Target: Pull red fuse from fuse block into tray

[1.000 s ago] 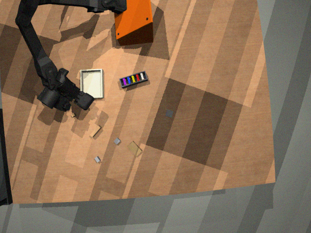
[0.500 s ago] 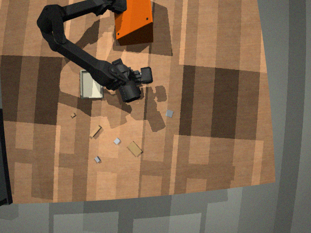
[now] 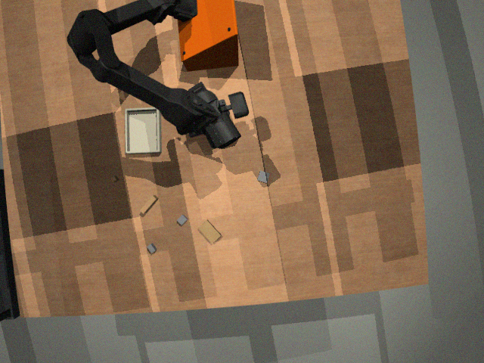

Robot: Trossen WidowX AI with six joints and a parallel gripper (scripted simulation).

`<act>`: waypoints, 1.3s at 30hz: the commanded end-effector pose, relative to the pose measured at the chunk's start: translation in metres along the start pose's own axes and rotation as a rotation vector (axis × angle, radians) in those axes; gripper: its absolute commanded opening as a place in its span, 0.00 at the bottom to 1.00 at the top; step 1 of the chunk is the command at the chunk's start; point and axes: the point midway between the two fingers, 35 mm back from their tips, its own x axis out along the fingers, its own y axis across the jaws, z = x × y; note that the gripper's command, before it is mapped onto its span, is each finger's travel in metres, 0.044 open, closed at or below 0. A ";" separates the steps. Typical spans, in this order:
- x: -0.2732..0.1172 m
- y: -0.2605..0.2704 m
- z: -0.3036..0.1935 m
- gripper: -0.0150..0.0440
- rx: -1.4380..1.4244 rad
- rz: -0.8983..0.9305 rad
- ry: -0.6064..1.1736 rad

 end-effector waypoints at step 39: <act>0.033 -0.001 -0.001 0.38 -0.008 -0.007 0.005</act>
